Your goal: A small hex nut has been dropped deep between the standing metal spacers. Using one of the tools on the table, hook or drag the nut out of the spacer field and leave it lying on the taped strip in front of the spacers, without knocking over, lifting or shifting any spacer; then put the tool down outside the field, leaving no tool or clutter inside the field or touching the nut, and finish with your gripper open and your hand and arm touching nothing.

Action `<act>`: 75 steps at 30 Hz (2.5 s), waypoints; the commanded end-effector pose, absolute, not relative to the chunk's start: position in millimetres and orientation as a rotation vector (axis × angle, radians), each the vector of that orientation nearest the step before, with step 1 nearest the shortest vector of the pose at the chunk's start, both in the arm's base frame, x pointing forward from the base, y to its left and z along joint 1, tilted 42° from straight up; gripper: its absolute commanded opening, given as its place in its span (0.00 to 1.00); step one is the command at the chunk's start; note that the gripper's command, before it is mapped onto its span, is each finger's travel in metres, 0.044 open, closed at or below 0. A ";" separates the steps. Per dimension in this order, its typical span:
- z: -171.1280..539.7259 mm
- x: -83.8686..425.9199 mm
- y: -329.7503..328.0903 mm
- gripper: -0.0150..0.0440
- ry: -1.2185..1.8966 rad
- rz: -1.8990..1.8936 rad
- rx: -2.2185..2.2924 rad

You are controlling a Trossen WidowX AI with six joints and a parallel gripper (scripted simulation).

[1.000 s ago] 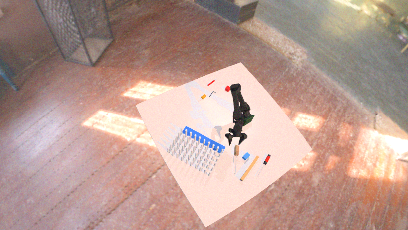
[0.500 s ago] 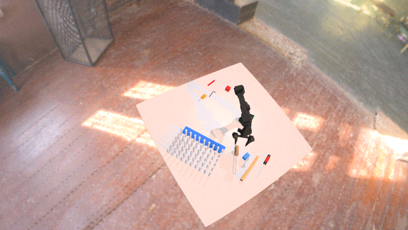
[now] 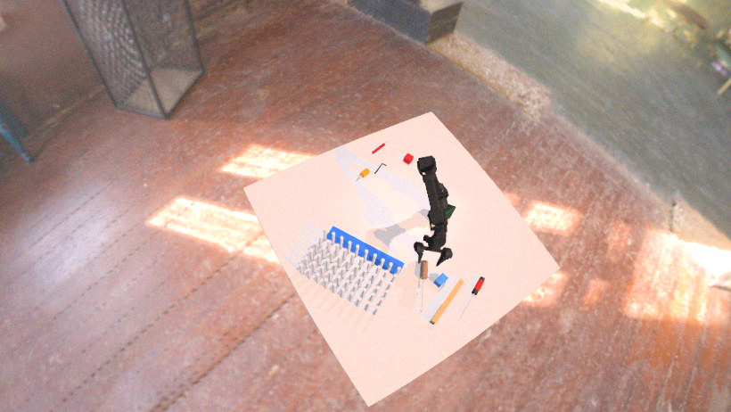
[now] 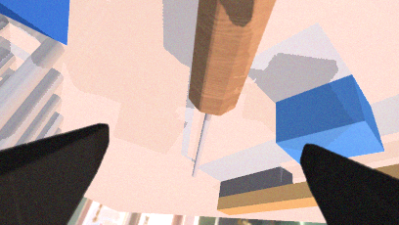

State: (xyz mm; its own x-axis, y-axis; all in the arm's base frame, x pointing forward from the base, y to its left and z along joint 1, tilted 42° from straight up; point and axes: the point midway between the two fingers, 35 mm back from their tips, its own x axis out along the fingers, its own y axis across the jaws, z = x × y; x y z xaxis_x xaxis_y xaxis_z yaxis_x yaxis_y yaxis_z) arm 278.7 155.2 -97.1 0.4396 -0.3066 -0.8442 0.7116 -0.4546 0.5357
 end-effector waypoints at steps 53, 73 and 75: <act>-135.2 285.9 122.9 0.73 0.415 -1.341 1.720; -153.6 283.2 104.7 0.64 0.413 -1.341 1.719; -153.6 283.2 104.7 0.55 0.413 -1.341 1.719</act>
State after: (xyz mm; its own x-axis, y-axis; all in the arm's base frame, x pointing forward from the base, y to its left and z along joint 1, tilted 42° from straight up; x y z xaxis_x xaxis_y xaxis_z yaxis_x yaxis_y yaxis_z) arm 283.4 104.8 -152.9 0.3596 -0.2534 -0.8980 0.7105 -0.5494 0.4396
